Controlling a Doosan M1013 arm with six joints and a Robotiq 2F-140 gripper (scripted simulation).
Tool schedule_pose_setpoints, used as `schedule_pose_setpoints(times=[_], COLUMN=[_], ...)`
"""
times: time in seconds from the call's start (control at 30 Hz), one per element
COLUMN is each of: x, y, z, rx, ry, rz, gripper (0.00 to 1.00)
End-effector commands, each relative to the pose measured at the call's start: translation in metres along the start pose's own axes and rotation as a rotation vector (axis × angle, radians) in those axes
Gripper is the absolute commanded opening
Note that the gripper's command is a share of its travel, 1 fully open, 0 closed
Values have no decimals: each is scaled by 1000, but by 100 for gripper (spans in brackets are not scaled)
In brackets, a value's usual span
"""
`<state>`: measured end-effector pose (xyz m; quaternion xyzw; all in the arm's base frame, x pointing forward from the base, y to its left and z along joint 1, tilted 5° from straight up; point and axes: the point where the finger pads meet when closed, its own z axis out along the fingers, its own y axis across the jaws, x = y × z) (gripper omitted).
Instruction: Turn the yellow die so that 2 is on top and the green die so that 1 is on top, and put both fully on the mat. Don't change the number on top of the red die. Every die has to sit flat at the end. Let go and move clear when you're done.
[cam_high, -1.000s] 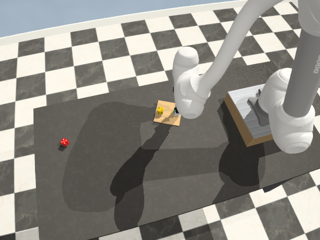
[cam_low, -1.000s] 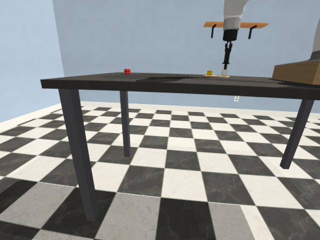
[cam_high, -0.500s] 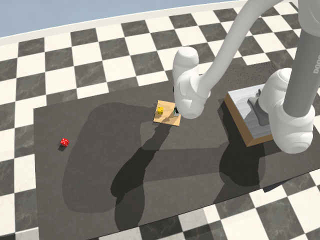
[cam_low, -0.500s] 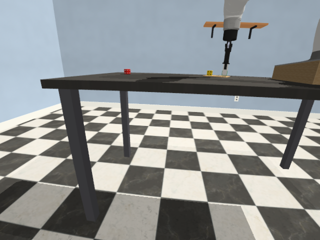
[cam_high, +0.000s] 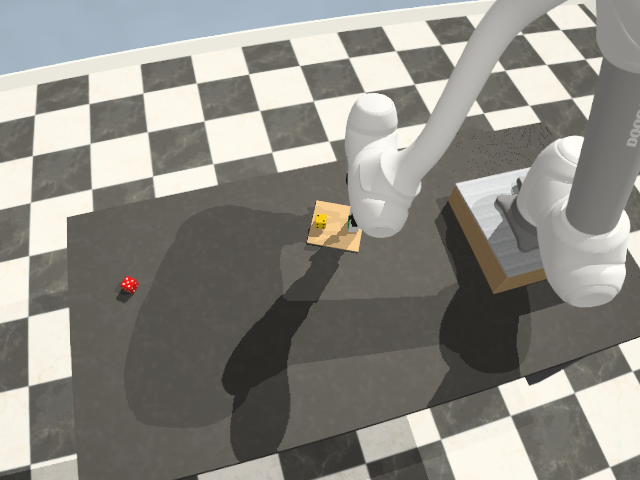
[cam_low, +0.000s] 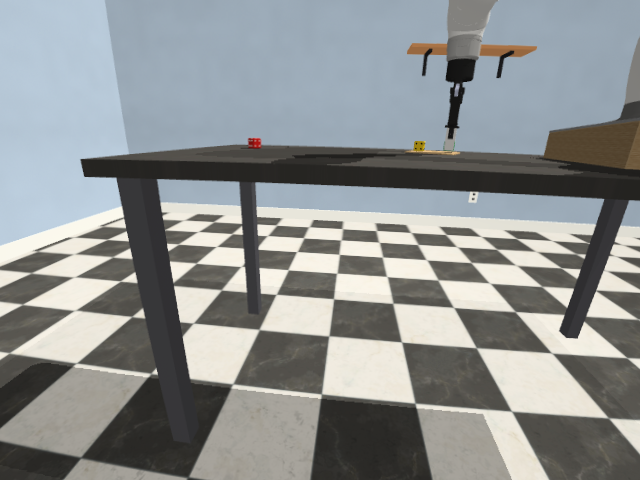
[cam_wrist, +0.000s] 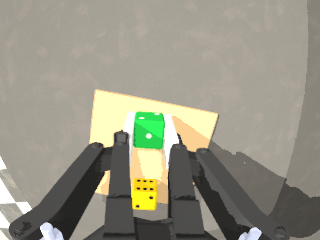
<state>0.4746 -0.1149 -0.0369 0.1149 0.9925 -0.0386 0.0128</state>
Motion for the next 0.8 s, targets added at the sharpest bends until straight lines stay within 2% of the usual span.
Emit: schedule_pose_setpoints(times=[0.0, 0.77], x=[0, 0], y=[0, 0], z=[0, 4], rx=[0, 0], ry=[0, 0], rz=[0, 0], gripper=[24, 24])
